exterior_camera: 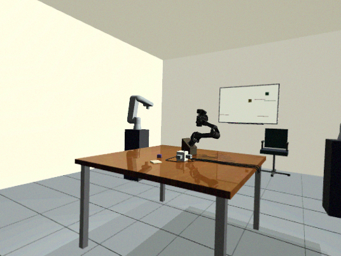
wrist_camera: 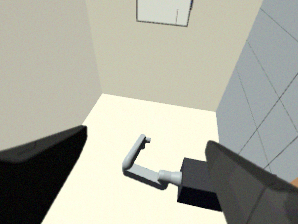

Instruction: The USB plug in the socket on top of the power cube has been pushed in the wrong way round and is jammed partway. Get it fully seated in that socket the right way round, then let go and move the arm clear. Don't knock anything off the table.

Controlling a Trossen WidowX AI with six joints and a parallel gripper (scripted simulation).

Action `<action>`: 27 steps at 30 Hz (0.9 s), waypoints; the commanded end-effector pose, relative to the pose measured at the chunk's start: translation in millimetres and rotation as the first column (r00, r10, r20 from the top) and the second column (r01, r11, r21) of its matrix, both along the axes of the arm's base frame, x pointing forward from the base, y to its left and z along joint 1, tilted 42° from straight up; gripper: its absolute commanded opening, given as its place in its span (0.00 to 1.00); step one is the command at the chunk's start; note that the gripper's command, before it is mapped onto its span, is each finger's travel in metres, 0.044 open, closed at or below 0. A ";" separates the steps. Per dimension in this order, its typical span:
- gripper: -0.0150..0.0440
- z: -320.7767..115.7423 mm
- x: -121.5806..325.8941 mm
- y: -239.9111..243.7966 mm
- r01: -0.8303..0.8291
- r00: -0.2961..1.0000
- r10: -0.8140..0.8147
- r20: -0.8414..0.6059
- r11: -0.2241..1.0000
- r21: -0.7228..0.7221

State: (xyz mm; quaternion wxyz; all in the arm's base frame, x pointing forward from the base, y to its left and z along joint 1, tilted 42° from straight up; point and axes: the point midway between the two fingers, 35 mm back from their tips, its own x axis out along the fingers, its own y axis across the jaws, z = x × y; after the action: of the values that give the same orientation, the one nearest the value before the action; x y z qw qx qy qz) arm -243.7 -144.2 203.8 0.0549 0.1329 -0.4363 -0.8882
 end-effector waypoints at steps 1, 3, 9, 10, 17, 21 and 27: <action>0.98 -0.6 1.1 -3.2 -0.014 1.000 0.014 0.006 1.000 0.004; 1.00 -6.1 11.6 -28.6 -0.126 0.991 0.125 0.052 0.991 0.033; 1.00 -33.9 91.0 -120.9 -0.591 0.789 0.543 0.286 0.799 0.111; 1.00 -38.8 108.3 -131.8 -0.656 0.734 0.594 0.328 0.746 0.116; 1.00 -68.7 243.7 -166.9 -0.952 0.281 0.743 0.607 0.295 0.080; 1.00 -81.6 321.4 -153.9 -0.999 0.033 0.679 0.733 0.016 0.030; 1.00 -92.4 402.2 -112.8 -0.955 -0.191 0.506 0.841 -0.294 -0.040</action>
State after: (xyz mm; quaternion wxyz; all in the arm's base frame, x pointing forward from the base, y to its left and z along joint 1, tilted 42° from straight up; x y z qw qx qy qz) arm 127.5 -275.5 114.2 0.4725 0.6480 0.1301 -0.5831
